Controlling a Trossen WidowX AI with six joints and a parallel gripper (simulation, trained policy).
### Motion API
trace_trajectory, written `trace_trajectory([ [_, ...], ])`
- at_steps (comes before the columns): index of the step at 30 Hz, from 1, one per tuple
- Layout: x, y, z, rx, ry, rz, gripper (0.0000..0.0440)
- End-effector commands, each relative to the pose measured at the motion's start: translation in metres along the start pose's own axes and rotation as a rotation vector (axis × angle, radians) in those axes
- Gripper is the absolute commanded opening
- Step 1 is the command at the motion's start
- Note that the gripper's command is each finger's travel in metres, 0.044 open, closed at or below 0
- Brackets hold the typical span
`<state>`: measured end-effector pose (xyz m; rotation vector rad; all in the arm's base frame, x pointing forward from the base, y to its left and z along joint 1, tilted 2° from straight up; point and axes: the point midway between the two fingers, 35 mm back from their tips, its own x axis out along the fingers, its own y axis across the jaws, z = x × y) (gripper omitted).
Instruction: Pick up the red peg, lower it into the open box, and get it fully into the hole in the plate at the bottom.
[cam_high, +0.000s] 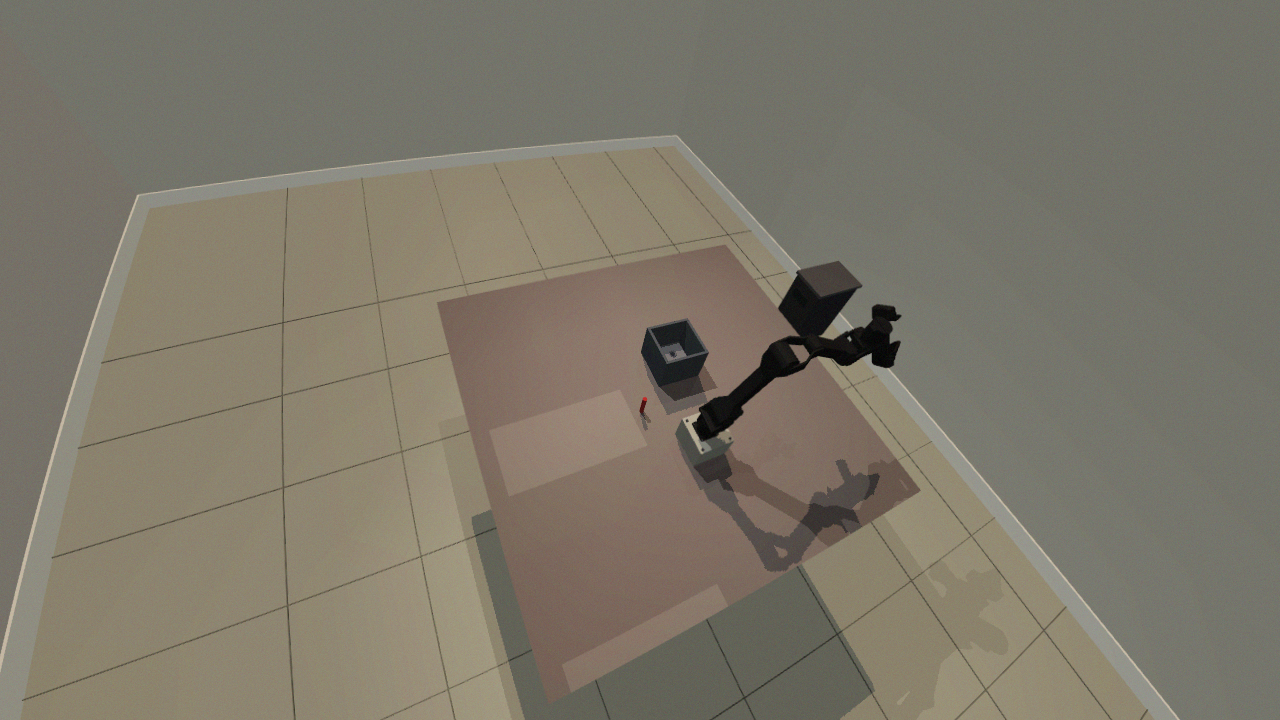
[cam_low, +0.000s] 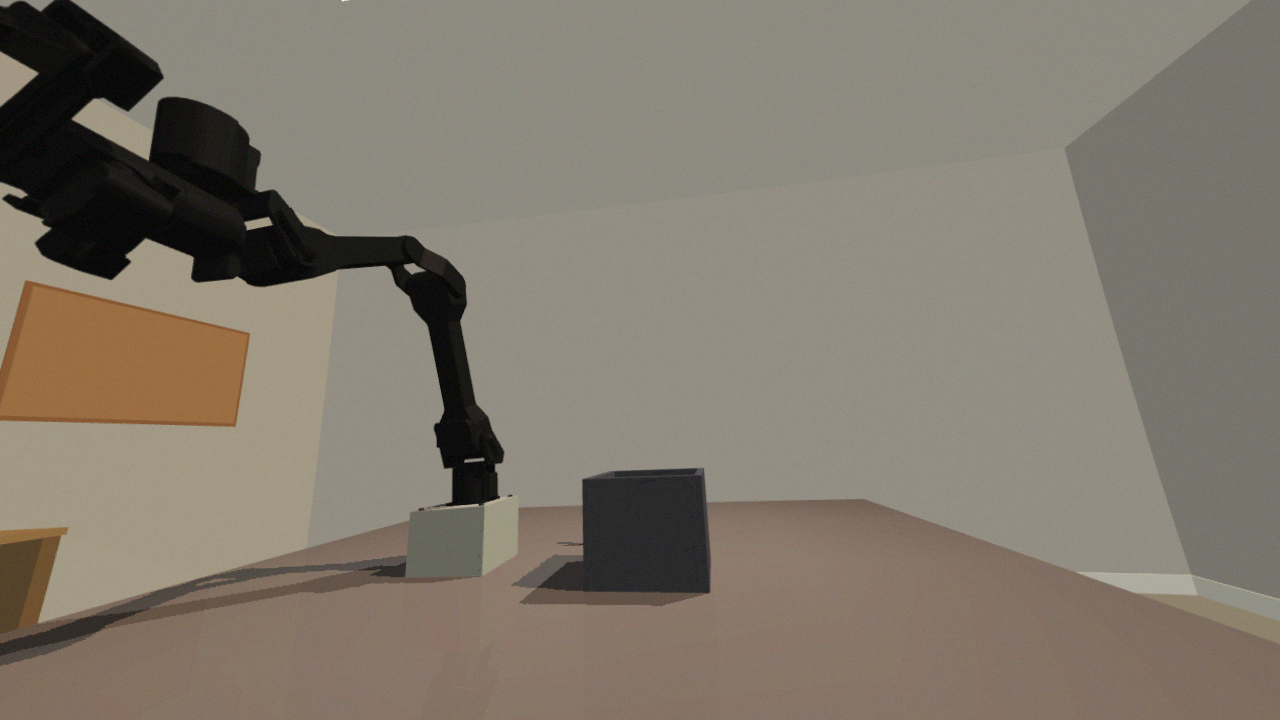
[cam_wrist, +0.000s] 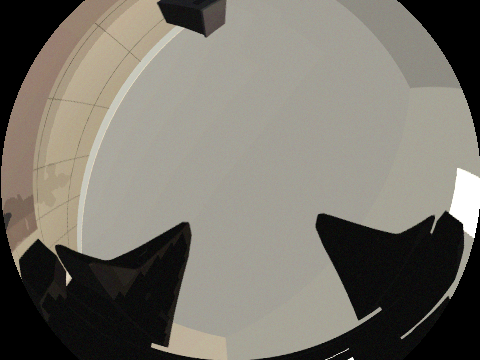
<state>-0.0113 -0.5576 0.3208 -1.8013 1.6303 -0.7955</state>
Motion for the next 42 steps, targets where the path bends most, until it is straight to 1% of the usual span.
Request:
trace_trajectory([
  [1,0.001,0.001,-0.001,-0.009,0.005,0.009,0.0420],
  [2,0.001,0.001,-0.001,-0.015,0.007,0.018,0.0433],
  [4,0.002,-0.002,0.000,-0.026,0.008,0.030,0.0440],
  [11,0.004,-0.026,0.000,-0.078,0.018,0.029,0.0440],
  [25,-0.004,-0.098,-0.005,-0.142,0.047,-0.022,0.0440],
  [35,-0.018,-0.143,-0.003,-0.114,0.047,-0.050,0.0440],
  [42,-0.027,-0.162,0.006,-0.043,0.027,-0.050,0.0440],
])
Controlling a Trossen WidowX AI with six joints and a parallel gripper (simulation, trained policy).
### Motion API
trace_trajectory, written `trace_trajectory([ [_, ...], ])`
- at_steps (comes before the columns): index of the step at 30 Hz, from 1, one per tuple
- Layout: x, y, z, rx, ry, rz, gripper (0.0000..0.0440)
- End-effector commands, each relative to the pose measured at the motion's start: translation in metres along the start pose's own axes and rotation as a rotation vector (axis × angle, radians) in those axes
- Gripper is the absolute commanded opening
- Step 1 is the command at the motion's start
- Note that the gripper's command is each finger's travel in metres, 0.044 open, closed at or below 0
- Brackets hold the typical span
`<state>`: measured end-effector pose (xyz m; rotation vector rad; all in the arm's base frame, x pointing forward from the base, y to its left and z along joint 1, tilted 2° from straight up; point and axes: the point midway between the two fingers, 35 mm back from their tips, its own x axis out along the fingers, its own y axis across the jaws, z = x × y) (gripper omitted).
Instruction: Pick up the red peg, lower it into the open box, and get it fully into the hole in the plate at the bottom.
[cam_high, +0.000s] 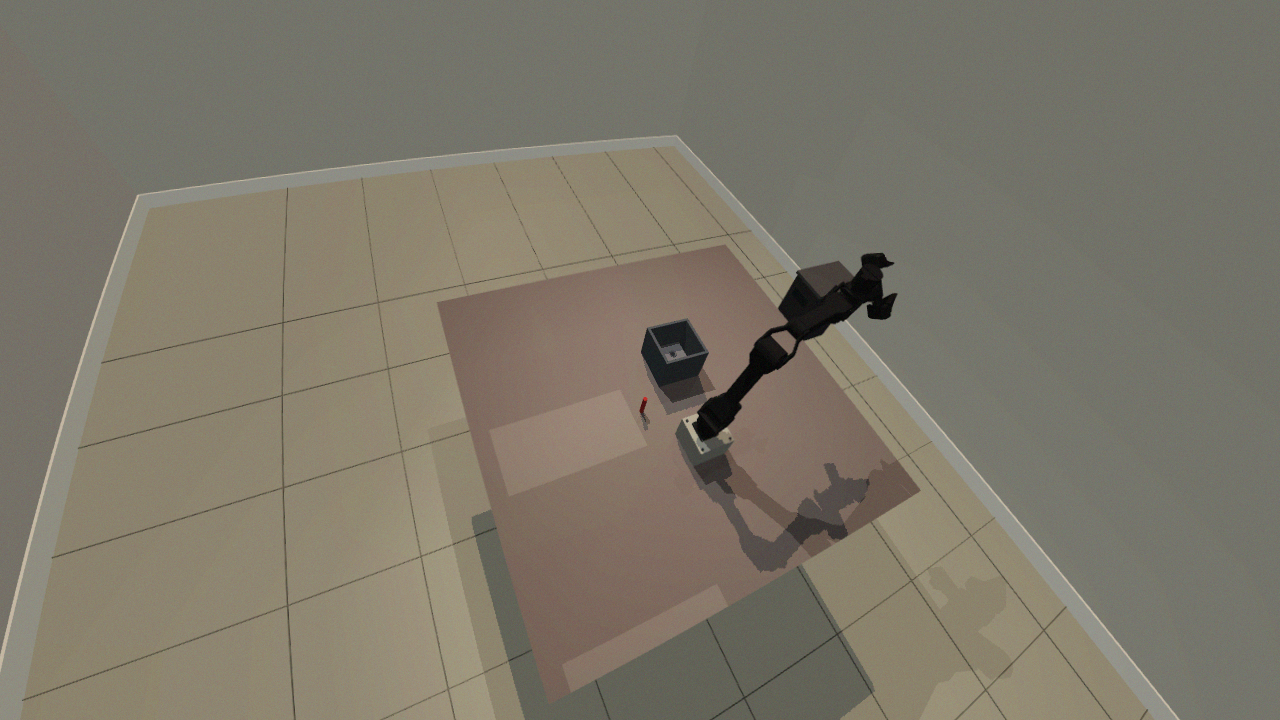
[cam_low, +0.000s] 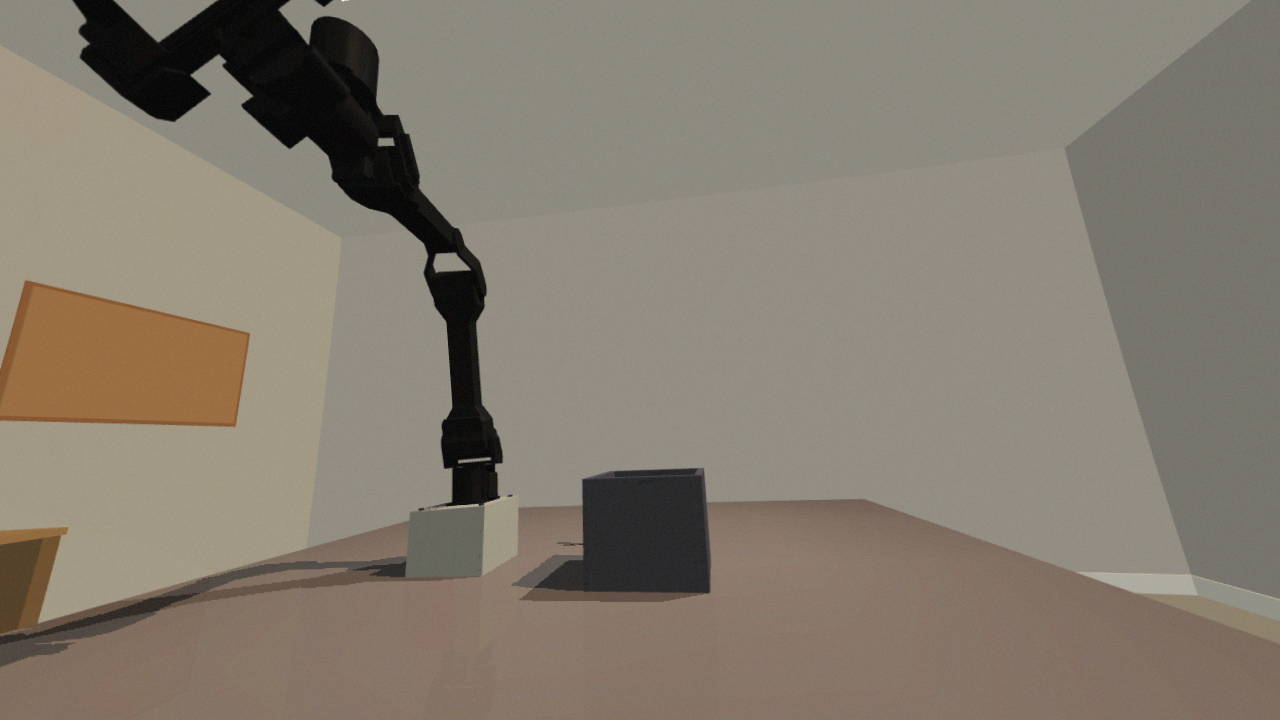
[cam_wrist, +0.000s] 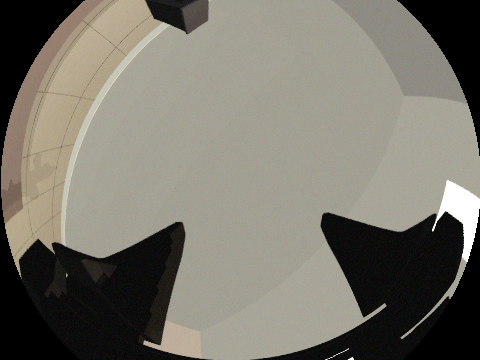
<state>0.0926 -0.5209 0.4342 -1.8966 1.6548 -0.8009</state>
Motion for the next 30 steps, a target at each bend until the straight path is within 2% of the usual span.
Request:
trace_trajectory([
  [1,-0.005,-0.008,0.003,0.042,-0.006,0.003,0.0440],
  [14,-0.024,-0.039,0.037,0.338,-0.075,0.016,0.0440],
  [30,-0.064,-0.082,0.074,0.761,-0.175,0.048,0.0440],
])
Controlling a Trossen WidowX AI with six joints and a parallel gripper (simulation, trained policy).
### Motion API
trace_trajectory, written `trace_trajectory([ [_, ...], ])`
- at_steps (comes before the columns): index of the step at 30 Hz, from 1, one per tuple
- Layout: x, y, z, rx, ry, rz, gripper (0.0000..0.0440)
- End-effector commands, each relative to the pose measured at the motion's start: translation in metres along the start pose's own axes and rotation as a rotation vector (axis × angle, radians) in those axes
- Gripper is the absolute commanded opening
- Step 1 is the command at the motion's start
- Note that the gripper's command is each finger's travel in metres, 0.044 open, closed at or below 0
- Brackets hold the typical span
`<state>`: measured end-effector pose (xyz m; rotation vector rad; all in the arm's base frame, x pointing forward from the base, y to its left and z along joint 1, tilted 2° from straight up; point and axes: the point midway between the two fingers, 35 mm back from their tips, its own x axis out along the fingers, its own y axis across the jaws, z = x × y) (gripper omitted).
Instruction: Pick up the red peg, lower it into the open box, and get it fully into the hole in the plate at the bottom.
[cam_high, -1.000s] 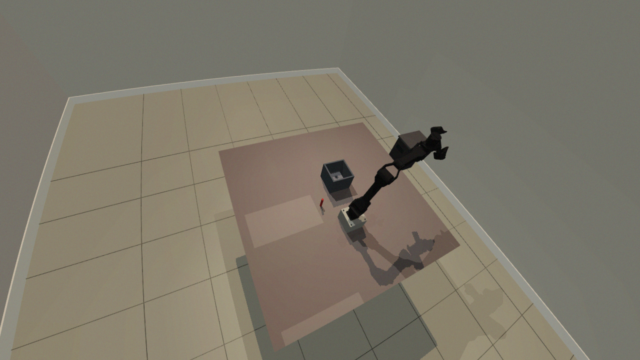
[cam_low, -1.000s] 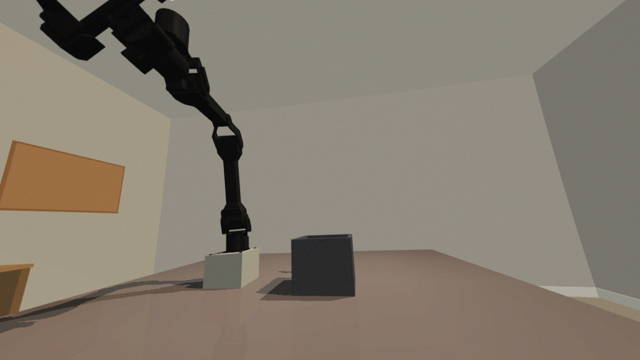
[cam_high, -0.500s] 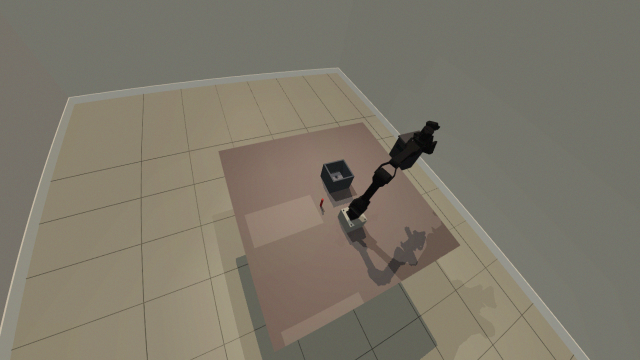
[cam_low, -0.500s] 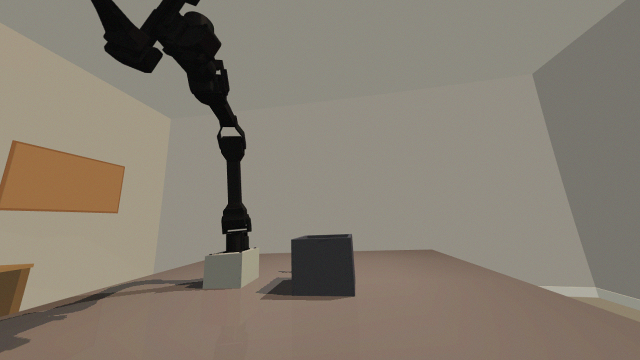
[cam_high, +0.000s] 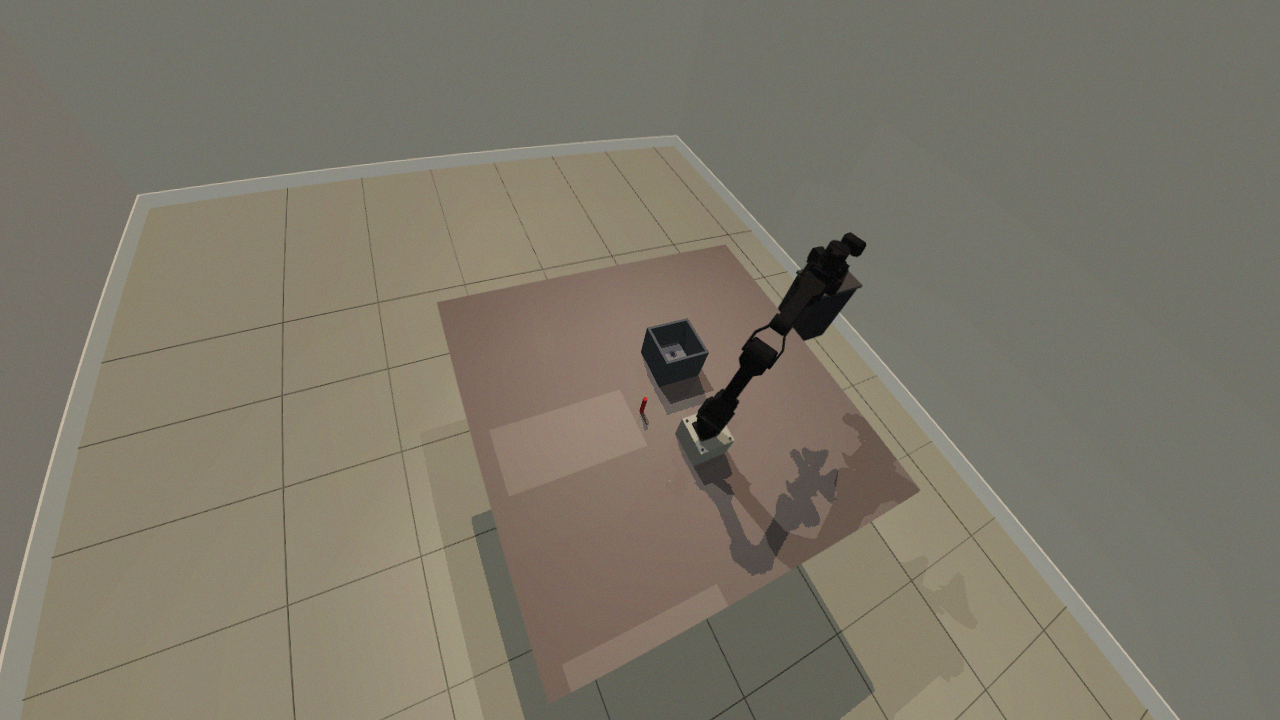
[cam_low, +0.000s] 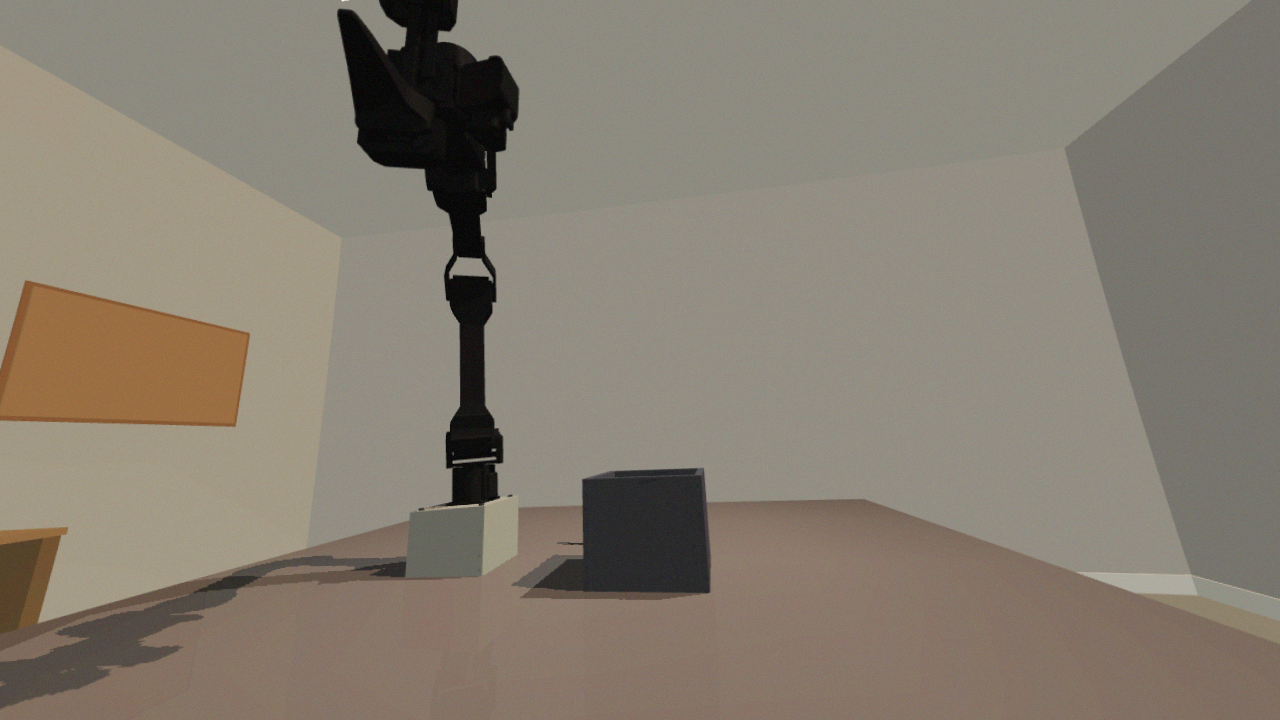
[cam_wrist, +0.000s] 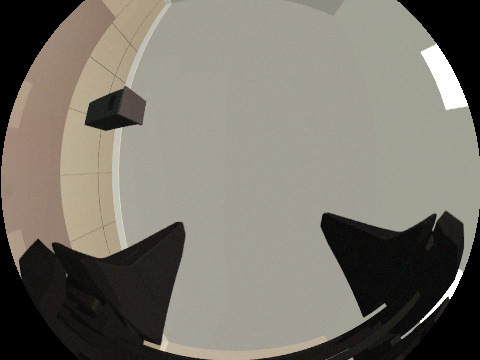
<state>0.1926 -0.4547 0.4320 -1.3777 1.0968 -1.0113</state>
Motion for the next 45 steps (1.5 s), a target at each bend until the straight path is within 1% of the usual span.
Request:
trace_trajectory([
  [1,-0.009,-0.002,0.010,0.081,-0.014,0.009,0.0440],
  [13,-0.044,-0.005,0.055,0.406,-0.096,0.066,0.0440],
  [24,-0.082,-0.005,0.094,0.696,-0.170,0.151,0.0440],
  [35,-0.126,-0.002,0.130,0.971,-0.235,0.273,0.0440],
  [45,-0.170,0.004,0.158,1.199,-0.278,0.420,0.0440],
])
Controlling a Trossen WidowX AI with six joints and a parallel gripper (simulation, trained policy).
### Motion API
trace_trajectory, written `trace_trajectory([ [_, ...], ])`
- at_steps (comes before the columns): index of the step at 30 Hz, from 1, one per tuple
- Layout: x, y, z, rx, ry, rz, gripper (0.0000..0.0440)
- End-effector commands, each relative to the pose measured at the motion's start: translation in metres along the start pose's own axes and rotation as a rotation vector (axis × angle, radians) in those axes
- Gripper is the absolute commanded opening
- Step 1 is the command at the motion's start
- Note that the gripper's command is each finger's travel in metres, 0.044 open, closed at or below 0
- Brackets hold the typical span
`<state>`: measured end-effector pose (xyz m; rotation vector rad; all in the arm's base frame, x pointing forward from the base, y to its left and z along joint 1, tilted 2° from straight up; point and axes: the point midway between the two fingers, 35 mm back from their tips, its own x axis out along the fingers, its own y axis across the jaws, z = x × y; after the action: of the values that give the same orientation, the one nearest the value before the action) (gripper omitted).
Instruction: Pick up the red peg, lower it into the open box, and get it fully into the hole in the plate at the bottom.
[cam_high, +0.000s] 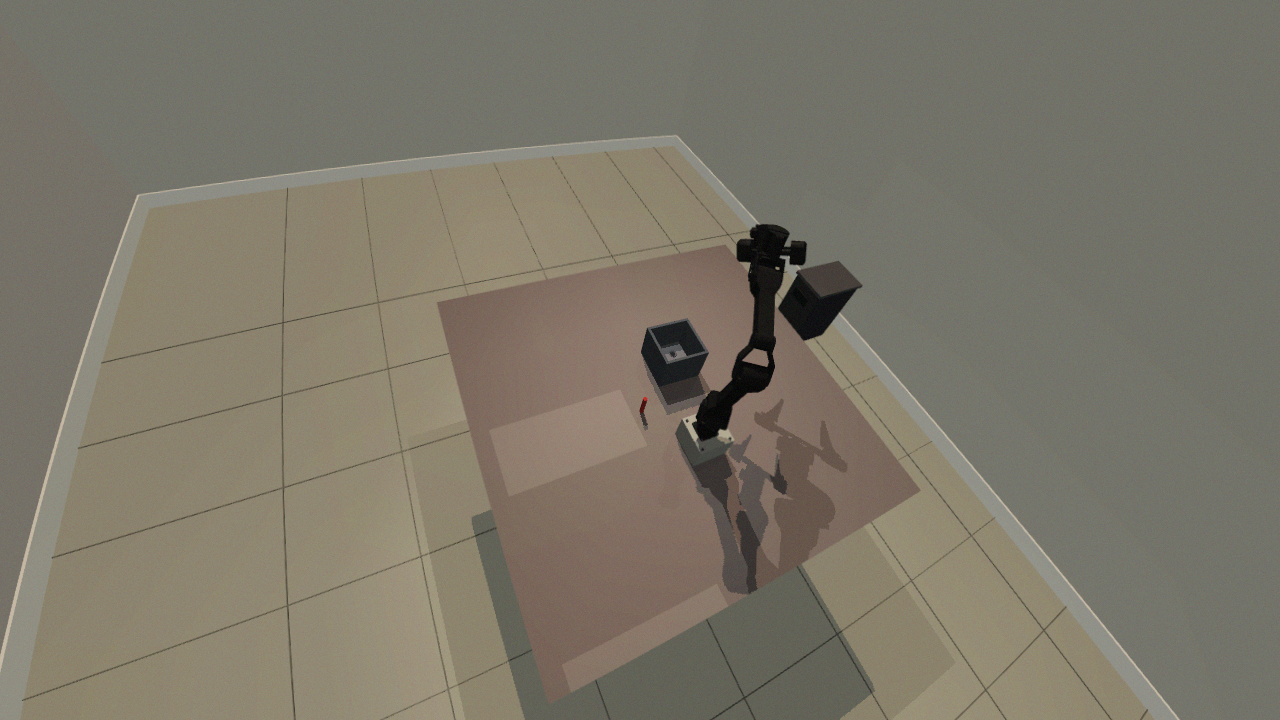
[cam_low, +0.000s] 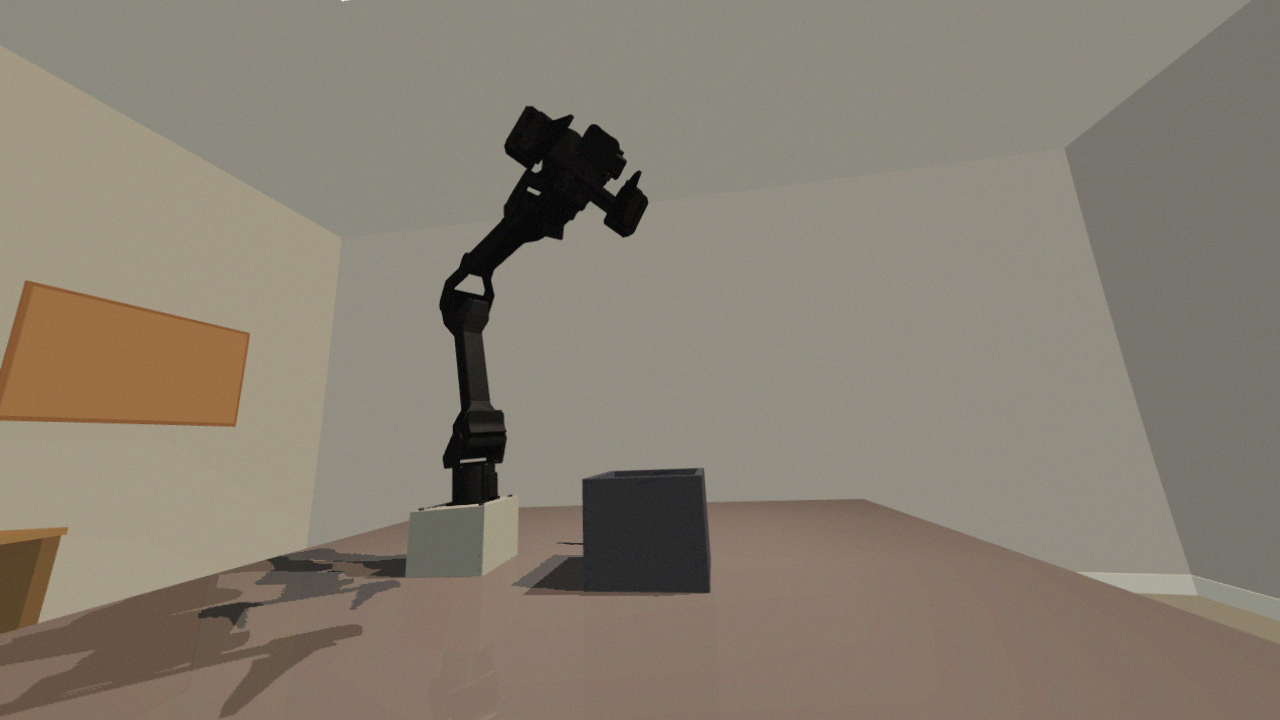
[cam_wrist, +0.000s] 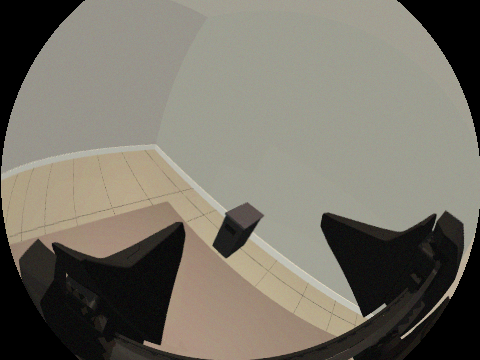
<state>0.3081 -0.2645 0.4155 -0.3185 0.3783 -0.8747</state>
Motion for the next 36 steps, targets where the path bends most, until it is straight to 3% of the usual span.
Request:
trace_trajectory([
  [1,-0.011,0.011,0.000,0.071,0.003,0.033,0.0440],
  [19,-0.071,0.090,-0.006,0.459,0.095,0.294,0.0440],
  [36,-0.136,0.157,-0.035,0.745,0.335,0.524,0.0440],
])
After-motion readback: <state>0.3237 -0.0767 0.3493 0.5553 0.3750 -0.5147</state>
